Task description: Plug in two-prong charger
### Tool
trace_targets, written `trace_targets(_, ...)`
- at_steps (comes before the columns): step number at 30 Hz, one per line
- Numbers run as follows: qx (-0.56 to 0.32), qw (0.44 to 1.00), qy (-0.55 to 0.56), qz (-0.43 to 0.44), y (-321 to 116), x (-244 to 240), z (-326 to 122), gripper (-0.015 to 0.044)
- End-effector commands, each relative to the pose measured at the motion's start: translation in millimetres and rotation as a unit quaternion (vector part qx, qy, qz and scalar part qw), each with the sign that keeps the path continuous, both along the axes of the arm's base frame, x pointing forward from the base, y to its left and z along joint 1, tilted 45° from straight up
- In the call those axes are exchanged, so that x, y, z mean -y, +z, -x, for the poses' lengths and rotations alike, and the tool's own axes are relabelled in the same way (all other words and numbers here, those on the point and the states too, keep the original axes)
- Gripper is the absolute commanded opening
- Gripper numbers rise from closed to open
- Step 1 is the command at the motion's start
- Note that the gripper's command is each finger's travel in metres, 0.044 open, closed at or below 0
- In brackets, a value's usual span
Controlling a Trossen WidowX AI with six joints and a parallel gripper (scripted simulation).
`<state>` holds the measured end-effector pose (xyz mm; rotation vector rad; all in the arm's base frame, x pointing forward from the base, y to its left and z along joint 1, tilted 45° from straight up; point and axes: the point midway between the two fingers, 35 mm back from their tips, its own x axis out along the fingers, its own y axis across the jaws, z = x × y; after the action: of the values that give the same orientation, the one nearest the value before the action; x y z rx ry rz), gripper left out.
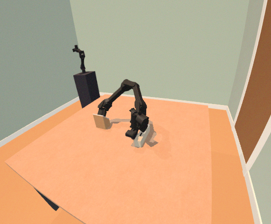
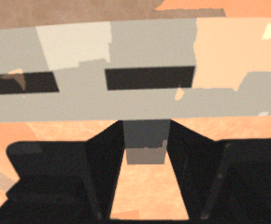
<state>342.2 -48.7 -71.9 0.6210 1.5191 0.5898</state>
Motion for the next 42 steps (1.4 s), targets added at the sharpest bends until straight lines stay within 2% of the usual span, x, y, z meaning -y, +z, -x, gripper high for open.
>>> trace_targets(1, 0.001, 1.000, -0.001, -0.001, 0.3, 0.1, -0.2, 0.0000)
trace_targets(4, 0.001, 1.000, -0.001, -0.001, 0.3, 0.1, -0.2, 0.0000)
trace_targets(21, 0.001, 1.000, -0.001, -0.001, 0.3, 0.1, 0.0, 0.0440)
trace_targets(42, 0.005, 1.000, -0.003, -0.001, -0.3, -0.3, 5.8, 0.0440)
